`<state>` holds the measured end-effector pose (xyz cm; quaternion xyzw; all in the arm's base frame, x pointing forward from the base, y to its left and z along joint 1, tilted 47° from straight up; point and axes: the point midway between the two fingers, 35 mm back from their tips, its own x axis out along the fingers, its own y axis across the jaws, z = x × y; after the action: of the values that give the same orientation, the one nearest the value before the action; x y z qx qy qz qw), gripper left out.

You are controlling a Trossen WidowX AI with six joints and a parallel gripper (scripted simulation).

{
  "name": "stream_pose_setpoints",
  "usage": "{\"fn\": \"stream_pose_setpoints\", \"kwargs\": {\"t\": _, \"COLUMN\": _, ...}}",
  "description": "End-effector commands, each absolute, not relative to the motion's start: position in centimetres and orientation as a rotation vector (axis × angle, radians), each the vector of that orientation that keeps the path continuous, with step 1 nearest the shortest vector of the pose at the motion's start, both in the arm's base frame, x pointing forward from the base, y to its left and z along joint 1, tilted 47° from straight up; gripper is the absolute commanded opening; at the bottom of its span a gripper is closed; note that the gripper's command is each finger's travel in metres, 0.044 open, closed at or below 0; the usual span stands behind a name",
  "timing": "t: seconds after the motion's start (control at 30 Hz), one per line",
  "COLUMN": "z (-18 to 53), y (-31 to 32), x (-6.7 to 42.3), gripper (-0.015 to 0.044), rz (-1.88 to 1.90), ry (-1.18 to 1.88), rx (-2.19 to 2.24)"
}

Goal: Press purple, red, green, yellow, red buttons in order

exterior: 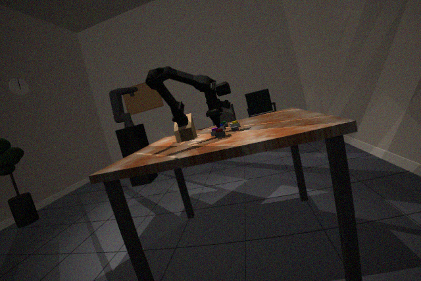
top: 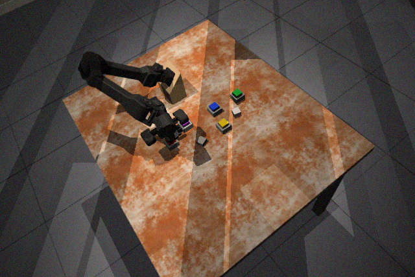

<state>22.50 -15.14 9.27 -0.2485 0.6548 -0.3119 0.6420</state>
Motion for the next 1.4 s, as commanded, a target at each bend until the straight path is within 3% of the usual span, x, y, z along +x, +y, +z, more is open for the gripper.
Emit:
{"fn": "stream_pose_setpoints", "kwargs": {"t": 0.0, "z": 8.7, "y": -15.7, "x": 22.3, "gripper": 0.002, "rz": -0.71, "ry": 1.5, "rx": -0.57}}
{"fn": "stream_pose_setpoints", "kwargs": {"t": 0.9, "z": 8.2, "y": -16.2, "x": 22.2, "gripper": 0.002, "rz": -0.711, "ry": 1.499, "rx": -0.571}}
{"fn": "stream_pose_setpoints", "kwargs": {"t": 1.37, "z": 14.4, "y": -9.6, "x": 22.8, "gripper": 0.002, "rz": -0.707, "ry": 1.502, "rx": -0.567}}
